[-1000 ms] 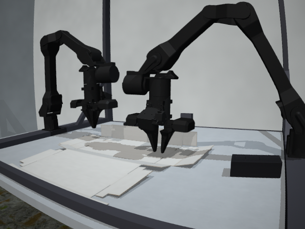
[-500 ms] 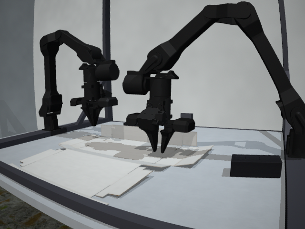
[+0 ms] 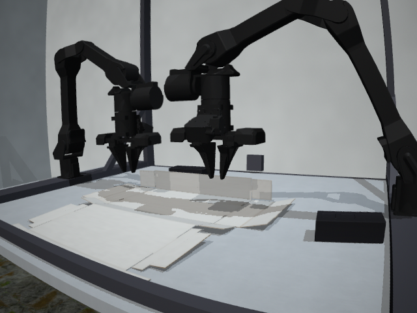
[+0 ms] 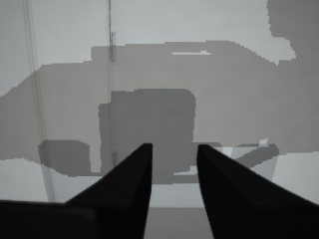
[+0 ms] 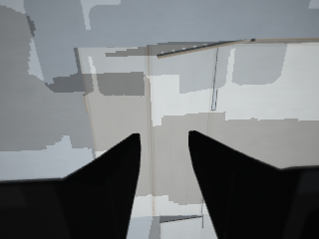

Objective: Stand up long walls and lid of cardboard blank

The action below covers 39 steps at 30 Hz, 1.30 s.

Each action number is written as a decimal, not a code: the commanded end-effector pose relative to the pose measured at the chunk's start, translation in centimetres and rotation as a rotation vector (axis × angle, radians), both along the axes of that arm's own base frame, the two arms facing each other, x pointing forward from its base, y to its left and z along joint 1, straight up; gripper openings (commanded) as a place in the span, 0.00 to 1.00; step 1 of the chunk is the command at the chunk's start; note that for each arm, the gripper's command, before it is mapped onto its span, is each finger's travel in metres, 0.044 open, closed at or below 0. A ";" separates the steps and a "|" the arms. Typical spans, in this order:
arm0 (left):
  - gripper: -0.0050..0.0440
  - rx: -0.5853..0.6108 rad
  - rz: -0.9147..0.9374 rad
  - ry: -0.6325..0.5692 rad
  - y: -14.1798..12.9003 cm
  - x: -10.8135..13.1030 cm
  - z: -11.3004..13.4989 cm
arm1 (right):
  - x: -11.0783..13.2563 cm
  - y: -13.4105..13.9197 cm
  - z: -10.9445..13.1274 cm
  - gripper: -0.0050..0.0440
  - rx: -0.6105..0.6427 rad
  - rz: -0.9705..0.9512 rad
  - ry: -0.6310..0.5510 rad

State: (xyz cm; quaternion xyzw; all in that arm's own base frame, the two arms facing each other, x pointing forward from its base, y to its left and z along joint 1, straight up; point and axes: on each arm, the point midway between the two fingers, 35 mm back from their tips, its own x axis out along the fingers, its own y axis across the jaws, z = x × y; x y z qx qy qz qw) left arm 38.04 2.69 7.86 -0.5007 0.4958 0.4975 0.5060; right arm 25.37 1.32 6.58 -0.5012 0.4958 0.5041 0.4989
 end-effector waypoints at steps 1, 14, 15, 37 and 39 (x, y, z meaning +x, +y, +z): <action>0.31 -0.002 0.006 -0.014 0.0 0.2 1.7 | 0.3 0.0 0.6 0.40 -0.002 -0.005 -0.022; 0.10 0.000 0.001 -0.009 0.1 -1.6 1.3 | 1.0 -0.6 0.4 0.30 0.005 -0.401 -0.019; 0.10 0.000 0.001 -0.009 0.2 -1.7 1.3 | 1.1 -0.6 0.4 0.30 0.005 -0.448 -0.019; 0.10 0.000 0.002 -0.008 0.4 -5.1 1.1 | 2.6 -2.0 0.2 0.30 0.015 -1.388 -0.012; 0.10 0.000 0.002 -0.008 0.4 -5.2 1.0 | 2.6 -2.0 0.2 0.30 0.016 -1.490 -0.011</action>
